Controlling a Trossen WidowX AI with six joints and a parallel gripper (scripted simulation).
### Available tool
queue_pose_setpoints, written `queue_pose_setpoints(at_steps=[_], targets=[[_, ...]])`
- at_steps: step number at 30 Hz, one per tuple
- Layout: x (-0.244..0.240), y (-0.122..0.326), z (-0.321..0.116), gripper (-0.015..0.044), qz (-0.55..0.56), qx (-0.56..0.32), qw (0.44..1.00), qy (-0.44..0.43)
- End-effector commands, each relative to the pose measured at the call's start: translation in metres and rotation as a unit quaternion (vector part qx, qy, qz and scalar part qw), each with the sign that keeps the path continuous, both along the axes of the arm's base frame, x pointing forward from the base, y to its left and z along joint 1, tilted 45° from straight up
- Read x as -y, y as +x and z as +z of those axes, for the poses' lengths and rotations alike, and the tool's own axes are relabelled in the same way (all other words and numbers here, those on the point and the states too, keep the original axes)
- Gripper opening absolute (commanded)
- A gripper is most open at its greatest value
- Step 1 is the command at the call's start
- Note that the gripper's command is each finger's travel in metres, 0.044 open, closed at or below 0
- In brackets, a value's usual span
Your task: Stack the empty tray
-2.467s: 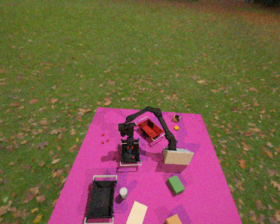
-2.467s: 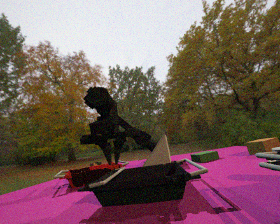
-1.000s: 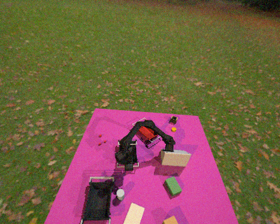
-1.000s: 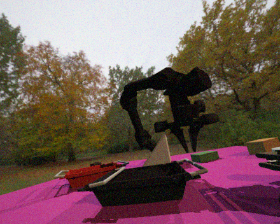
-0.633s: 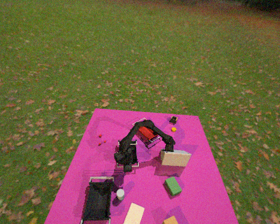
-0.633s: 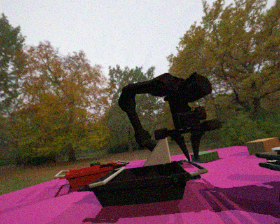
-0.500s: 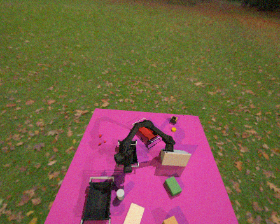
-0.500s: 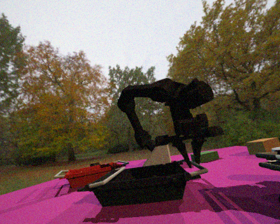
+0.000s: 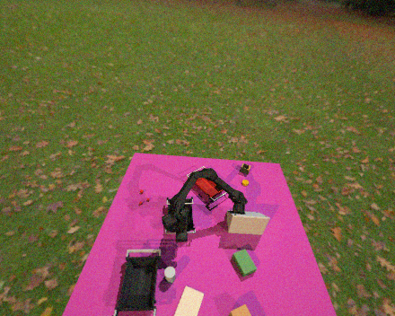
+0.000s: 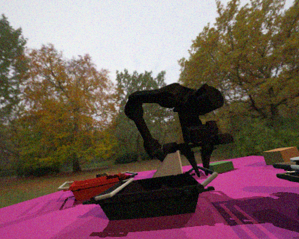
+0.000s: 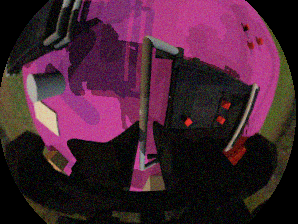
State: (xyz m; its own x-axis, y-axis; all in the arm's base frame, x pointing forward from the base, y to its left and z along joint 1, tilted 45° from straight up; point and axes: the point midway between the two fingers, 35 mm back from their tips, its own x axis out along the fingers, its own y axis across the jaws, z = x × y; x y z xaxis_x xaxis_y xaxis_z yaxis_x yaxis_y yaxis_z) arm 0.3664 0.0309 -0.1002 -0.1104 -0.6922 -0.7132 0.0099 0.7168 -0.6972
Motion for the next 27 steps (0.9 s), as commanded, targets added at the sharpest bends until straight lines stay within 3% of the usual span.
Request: queue_pose_setpoints(at_steps=[1, 18, 27], targets=[[0.003, 0.005, 0.017, 0.0084, -0.001, 0.009, 1.0, -0.003], [0.053, 0.002, 0.041, 0.0084, -0.001, 0.008, 1.0, -0.005], [0.022, 0.005, 0.065, 0.0084, 0.0, 0.008, 1.0, -0.004]])
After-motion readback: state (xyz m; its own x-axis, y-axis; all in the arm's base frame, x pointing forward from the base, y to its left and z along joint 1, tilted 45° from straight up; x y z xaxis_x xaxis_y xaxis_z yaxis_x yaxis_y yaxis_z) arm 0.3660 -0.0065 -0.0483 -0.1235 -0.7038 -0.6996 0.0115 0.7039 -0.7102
